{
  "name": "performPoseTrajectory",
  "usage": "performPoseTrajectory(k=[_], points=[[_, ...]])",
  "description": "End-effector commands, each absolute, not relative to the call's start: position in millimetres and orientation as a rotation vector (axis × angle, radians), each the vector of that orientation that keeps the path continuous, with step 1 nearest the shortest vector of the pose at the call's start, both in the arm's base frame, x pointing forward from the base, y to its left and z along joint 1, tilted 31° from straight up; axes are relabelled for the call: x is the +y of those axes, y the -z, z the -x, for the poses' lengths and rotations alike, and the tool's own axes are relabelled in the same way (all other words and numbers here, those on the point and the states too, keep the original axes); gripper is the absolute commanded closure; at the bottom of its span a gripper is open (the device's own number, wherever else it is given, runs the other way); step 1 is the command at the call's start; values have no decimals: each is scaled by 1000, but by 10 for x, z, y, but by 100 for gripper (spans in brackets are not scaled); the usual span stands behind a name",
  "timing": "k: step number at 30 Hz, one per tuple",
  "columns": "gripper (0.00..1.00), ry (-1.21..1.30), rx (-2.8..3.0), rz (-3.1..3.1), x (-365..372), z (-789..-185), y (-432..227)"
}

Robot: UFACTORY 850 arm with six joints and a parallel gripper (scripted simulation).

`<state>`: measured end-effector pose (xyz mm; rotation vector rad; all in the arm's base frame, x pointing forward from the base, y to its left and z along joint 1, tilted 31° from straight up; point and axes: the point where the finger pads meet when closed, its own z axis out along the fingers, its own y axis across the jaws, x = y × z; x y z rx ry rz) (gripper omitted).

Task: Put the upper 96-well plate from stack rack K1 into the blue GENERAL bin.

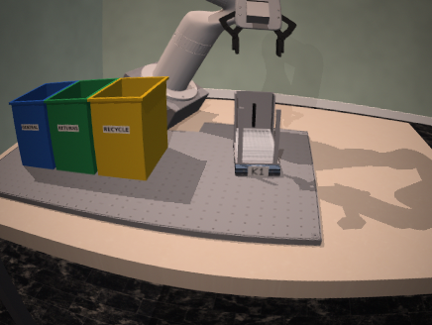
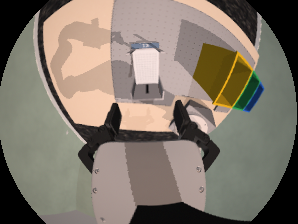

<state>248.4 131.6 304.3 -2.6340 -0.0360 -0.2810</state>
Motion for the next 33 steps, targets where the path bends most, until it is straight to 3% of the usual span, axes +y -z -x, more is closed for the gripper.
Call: performPoseTrajectory(k=[1, 33], points=[[0, 283, -36, 2634, 1324, -2490, -3036], [0, 282, -36, 2634, 1561, -2586, -2606]])
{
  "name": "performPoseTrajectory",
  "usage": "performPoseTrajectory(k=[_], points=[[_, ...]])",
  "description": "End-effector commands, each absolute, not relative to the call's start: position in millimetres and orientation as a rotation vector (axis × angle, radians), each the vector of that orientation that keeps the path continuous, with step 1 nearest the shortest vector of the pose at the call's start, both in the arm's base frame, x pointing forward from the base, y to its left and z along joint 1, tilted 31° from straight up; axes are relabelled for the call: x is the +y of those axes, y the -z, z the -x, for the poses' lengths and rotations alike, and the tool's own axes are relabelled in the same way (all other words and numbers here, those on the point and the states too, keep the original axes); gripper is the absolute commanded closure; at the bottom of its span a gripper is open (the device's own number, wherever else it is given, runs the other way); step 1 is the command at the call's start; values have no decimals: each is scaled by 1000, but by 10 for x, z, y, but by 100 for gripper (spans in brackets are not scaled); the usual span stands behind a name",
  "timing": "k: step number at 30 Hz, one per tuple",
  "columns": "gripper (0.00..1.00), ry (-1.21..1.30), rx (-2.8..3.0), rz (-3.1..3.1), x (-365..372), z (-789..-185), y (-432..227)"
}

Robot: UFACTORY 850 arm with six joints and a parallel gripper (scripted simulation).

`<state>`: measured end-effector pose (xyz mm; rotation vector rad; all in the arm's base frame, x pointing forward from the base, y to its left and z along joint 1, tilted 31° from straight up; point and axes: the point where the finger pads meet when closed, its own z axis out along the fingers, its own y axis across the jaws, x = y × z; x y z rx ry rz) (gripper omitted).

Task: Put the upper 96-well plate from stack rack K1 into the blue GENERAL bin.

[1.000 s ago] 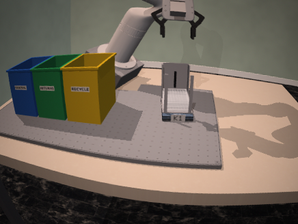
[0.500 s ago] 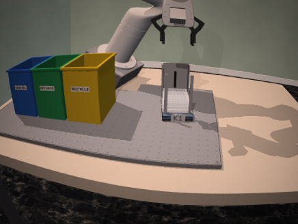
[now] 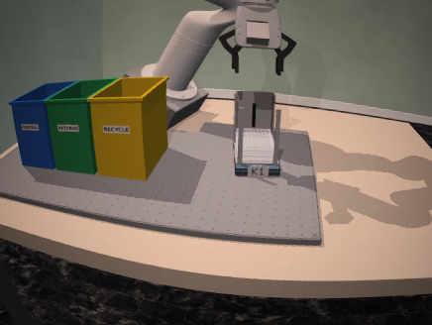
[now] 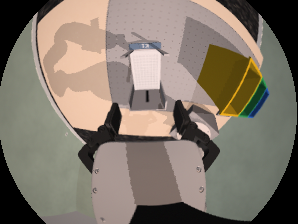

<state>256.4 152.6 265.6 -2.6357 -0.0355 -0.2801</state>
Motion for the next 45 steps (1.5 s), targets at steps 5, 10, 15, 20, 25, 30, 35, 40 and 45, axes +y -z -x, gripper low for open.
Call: performPoseTrajectory(k=[5, 10, 15, 20, 25, 30, 35, 40, 45], points=[[0, 282, -36, 2634, 1584, -2596, -2563], [0, 282, -36, 2634, 1624, -2612, -2491], [0, 282, -36, 2634, 1663, -2628, -2419], [0, 282, -36, 2634, 1687, -2637, -2376], [0, 282, -36, 2634, 1726, -2653, -2304], [0, 282, -36, 2634, 1766, -2669, -2233], [0, 282, -36, 2634, 1797, -2682, -2175], [0, 282, -36, 2634, 1829, -2695, -2117], [0, 282, -36, 2634, 1868, -2711, -2046]])
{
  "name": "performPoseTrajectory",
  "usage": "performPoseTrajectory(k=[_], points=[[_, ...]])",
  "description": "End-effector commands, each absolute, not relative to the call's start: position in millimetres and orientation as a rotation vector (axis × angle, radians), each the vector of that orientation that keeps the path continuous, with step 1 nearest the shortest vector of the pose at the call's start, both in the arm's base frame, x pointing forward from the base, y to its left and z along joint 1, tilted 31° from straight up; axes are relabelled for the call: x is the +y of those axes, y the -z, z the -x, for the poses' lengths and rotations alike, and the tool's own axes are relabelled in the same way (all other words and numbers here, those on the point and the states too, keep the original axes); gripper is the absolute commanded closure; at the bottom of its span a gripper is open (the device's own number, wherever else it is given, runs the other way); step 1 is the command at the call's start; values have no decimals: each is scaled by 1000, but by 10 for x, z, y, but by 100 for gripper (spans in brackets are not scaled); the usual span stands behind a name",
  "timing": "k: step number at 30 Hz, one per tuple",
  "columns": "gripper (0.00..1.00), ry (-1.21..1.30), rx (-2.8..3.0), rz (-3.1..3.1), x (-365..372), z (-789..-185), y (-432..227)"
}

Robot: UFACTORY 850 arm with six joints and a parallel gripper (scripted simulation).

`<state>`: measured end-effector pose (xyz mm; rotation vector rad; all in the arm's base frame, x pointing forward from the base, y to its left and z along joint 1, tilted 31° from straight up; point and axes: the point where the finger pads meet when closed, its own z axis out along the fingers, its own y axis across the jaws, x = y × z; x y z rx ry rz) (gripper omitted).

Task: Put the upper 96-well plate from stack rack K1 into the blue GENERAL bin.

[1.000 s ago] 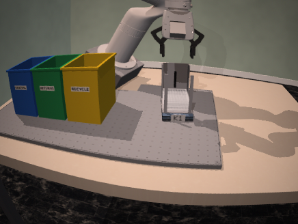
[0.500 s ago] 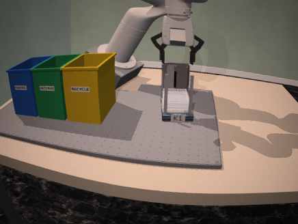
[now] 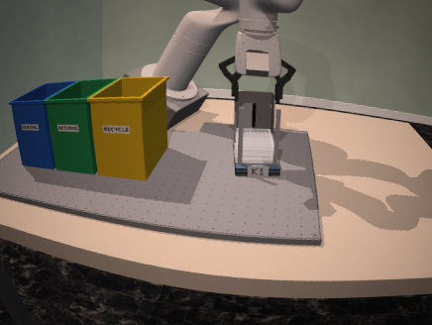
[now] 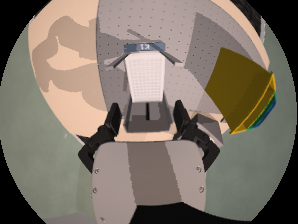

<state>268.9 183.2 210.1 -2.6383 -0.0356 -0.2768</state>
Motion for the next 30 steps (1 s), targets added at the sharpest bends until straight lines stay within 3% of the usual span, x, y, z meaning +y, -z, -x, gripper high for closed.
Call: performPoseTrajectory(k=[1, 30], points=[[0, 282, -36, 2634, 1876, -2714, -2031], [0, 282, -36, 2634, 2073, -2793, -1672]])
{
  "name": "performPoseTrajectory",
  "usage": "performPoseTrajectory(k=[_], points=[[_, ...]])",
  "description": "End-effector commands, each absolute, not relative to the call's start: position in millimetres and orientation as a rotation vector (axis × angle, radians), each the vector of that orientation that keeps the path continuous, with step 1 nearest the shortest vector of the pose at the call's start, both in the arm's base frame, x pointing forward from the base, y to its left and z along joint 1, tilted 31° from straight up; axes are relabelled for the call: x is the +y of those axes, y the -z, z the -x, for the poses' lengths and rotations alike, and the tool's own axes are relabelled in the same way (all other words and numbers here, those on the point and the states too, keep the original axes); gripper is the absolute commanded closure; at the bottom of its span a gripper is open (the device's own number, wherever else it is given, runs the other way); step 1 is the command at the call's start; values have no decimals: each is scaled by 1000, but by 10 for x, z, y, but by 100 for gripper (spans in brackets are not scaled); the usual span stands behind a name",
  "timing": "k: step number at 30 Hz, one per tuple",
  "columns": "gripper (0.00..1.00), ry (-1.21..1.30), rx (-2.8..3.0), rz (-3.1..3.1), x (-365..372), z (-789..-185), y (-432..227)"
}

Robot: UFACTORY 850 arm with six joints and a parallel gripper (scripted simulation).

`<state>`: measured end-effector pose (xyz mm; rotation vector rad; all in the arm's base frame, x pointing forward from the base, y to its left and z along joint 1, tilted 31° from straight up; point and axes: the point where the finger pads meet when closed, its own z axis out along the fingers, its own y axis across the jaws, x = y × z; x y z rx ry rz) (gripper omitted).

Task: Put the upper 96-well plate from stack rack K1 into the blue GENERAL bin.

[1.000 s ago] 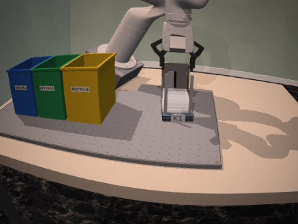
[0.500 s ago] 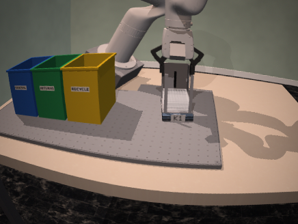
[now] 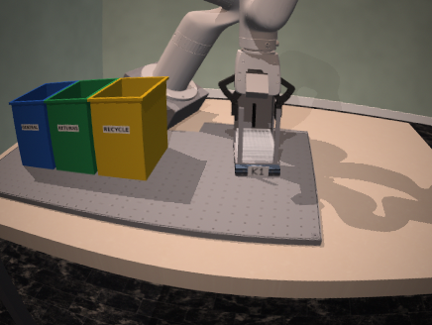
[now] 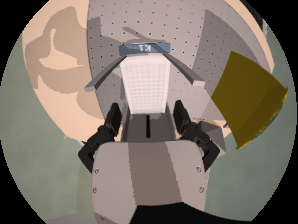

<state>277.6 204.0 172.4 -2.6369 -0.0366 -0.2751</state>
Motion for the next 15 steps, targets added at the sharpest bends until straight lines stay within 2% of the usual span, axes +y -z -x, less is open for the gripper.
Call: performPoseTrajectory(k=[1, 15], points=[[0, 282, -36, 2634, 2081, -2796, -1658], [0, 282, -36, 2634, 2175, -2834, -1485]])
